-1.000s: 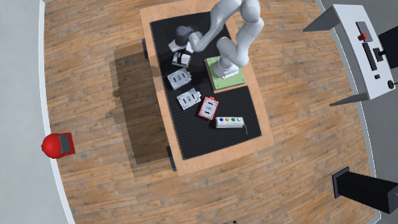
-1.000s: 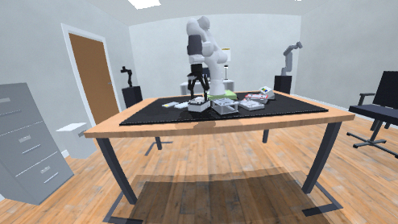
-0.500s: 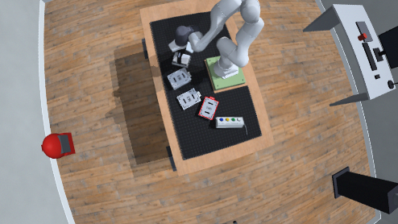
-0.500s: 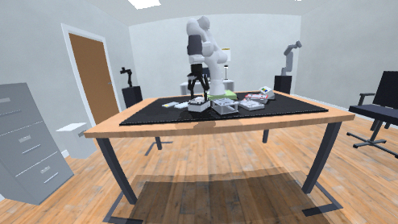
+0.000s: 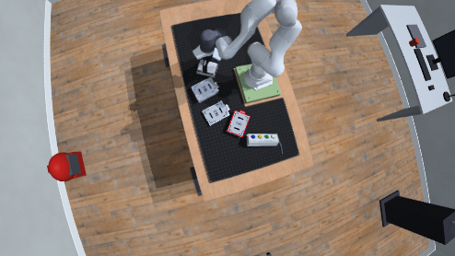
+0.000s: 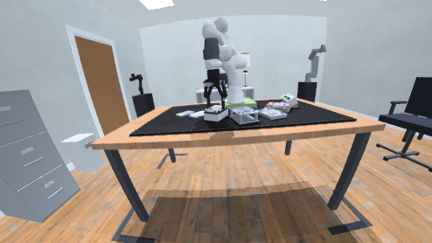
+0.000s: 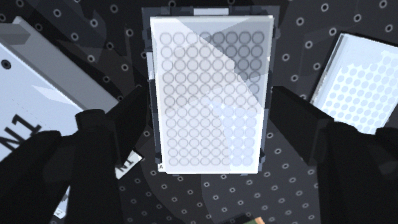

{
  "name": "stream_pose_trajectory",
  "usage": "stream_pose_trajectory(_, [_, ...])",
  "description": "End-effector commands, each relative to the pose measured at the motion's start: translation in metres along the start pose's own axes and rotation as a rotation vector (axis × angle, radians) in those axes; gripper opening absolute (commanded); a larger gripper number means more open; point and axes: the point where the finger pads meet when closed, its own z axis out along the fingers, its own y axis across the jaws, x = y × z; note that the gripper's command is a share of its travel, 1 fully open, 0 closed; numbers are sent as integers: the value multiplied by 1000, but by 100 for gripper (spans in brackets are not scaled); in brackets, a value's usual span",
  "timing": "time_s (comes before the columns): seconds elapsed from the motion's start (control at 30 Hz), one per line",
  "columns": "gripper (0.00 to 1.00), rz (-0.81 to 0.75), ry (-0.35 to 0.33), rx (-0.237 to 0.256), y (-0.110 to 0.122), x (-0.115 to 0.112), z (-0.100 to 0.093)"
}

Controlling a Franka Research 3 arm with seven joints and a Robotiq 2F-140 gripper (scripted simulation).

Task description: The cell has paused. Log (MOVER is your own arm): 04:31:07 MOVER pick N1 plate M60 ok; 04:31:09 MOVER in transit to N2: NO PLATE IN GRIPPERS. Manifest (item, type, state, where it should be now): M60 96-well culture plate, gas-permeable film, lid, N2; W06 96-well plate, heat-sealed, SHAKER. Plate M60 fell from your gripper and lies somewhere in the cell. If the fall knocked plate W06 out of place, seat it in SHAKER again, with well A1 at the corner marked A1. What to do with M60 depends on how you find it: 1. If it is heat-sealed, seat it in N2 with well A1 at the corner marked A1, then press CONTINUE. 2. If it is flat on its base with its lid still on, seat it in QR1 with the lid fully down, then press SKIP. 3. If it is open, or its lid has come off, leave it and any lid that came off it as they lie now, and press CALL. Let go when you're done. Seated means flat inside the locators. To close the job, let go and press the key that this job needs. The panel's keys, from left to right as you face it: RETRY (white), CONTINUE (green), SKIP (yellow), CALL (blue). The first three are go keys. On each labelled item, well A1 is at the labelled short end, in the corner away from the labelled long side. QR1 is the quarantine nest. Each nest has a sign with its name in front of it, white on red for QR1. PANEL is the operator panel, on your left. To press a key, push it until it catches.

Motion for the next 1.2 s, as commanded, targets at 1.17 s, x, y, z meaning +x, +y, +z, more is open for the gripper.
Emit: stream_pose_trajectory(1.17, [70,1,0,1,-1,0,-68])
